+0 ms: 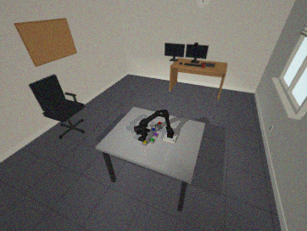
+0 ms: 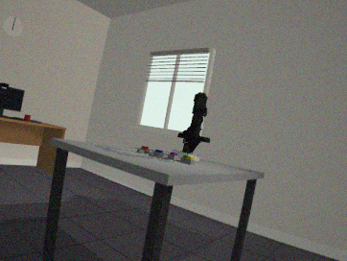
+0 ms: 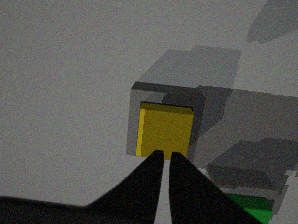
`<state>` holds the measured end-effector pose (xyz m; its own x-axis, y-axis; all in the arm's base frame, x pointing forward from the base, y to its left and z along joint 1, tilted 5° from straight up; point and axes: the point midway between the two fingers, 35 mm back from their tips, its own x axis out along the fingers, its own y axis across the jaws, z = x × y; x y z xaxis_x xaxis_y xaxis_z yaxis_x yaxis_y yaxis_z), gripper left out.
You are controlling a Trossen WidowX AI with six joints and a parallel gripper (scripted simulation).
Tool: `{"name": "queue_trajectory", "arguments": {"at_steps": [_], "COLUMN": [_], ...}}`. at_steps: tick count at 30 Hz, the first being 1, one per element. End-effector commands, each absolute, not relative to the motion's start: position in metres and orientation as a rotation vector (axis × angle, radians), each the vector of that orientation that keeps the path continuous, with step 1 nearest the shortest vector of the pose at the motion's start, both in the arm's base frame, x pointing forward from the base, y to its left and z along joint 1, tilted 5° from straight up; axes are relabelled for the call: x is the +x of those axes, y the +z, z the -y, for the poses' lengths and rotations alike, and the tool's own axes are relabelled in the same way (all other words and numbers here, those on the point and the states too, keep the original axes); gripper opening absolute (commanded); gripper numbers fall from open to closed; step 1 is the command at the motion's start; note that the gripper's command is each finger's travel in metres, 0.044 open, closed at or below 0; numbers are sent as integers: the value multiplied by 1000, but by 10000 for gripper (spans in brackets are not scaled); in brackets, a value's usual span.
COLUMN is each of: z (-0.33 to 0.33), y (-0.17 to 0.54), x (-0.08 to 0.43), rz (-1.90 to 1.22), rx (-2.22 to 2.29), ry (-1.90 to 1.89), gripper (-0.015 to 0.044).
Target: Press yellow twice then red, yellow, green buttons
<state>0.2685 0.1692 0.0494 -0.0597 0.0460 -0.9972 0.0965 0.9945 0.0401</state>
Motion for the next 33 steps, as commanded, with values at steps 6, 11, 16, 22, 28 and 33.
{"name": "queue_trajectory", "arguments": {"at_steps": [6,11,16,22,28,33], "z": [-171,-171,-171,-171,-171,-171], "y": [36,28,20,16,16,16], "x": [268,267,267,266,266,266], "rz": [-1626,-1626,-1626,-1626,-1626,-1626], "rx": [117,117,117,117,117,117], "ry": [-41,-41,-41,-41,-41,-41], "gripper": [20,20,20,20,20,20]}}
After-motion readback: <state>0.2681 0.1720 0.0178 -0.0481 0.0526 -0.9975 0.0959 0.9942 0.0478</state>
